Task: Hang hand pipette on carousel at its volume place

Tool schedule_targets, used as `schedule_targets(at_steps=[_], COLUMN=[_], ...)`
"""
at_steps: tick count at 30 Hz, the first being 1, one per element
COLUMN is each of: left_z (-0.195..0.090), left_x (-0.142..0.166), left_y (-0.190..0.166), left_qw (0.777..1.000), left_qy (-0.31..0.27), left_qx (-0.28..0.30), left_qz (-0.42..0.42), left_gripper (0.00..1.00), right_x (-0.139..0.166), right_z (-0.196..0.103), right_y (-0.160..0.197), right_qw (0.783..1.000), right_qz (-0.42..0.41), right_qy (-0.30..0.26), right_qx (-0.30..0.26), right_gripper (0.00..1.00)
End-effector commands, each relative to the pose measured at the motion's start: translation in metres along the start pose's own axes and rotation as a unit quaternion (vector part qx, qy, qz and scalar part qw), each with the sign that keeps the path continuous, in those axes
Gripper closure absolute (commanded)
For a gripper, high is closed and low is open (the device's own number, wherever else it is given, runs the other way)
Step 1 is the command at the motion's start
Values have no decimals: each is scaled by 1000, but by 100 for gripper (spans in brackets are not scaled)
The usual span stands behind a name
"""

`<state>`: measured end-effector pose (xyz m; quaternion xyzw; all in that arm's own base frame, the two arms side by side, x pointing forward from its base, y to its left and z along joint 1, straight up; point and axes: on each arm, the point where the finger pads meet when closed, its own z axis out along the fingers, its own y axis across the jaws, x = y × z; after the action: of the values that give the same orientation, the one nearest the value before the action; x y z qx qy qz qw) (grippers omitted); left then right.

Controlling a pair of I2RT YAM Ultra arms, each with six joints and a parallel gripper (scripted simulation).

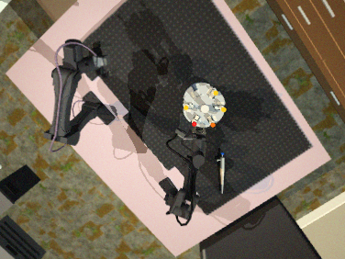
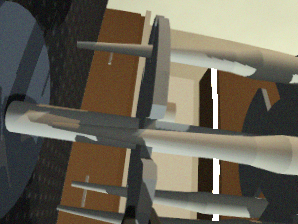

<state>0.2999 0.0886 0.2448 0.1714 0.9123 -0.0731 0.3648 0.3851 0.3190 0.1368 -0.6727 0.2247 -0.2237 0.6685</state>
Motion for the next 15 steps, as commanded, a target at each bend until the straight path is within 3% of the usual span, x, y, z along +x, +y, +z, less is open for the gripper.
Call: schedule_targets(at_steps=[1, 12, 13, 15], left_z=[-4, -4, -4, -4], left_x=[-7, -7, -7, -7], left_y=[3, 3, 3, 3], left_qw=[1000, 1000, 1000, 1000], left_qy=[-15, -15, -15, -15], left_qx=[-4, -4, -4, -4], left_qz=[8, 8, 8, 8], left_gripper=[0, 0, 0, 0], right_x=[7, 9, 14, 14], right_z=[6, 4, 7, 7], right_y=[-5, -9, -5, -8], right_qw=[1000, 998, 998, 998], right_qz=[2, -3, 3, 1], right_qy=[-31, -62, -61, -61], right_qx=[5, 10, 5, 7], right_gripper=[100, 100, 51, 51])
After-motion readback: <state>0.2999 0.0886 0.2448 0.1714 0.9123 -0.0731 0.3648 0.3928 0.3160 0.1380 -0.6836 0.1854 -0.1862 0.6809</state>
